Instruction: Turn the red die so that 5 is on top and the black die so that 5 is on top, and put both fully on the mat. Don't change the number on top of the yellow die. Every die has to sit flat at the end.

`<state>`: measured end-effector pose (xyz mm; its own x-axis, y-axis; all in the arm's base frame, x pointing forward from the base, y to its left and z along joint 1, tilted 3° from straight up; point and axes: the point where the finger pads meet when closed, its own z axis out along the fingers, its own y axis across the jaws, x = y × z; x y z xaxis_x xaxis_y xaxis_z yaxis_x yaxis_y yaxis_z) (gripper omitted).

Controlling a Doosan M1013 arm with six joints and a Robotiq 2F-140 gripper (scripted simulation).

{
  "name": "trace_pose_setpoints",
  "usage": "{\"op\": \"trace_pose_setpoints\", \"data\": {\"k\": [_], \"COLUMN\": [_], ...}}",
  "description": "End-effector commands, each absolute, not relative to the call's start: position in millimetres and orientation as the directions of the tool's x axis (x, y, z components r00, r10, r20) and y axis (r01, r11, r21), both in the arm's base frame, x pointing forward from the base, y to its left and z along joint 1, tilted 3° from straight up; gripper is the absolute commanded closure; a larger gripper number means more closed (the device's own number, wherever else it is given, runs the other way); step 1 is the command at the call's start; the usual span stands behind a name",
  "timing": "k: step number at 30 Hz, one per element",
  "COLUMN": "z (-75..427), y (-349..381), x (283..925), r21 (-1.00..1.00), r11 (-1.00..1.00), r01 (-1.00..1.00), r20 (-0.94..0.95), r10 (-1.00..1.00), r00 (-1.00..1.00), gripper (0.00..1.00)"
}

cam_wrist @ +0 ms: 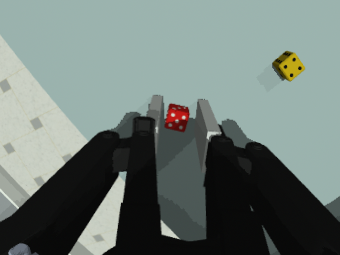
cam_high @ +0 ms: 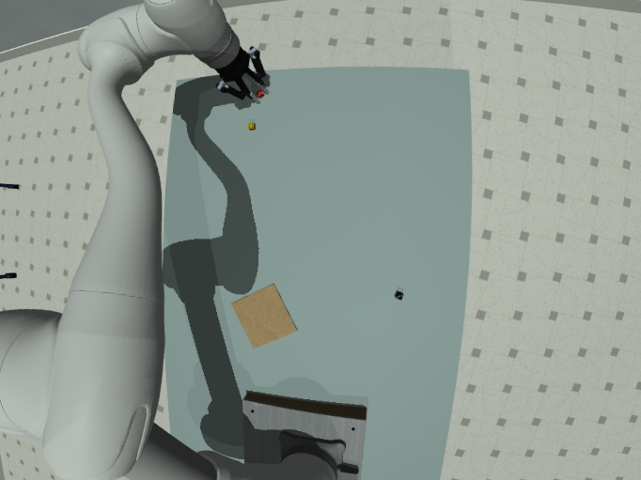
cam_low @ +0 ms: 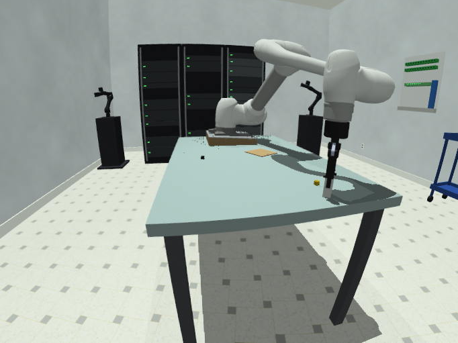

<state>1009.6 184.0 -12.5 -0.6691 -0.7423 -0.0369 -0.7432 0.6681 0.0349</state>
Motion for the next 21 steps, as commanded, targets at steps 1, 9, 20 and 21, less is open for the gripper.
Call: {"op": "trace_pose_setpoints", "data": {"k": [1,9,20,21], "z": [-12.1,-12.1,-12.1,-12.1], "y": [184.0,184.0,184.0,184.0], "x": [1009.6,1009.6,1009.6,1009.6], "r21": [0.035,0.035,0.035,0.035], "r11": [0.668,0.668,0.668,0.668], "r01": [-0.743,-0.743,-0.743,-0.743], "r20": [-0.037,-0.037,-0.037,-0.037], "r10": [-0.742,-0.742,-0.742,-0.742], "r00": [-0.669,-0.669,-0.669,-0.669], "gripper": [0.73,0.84,0.84,0.84]}}
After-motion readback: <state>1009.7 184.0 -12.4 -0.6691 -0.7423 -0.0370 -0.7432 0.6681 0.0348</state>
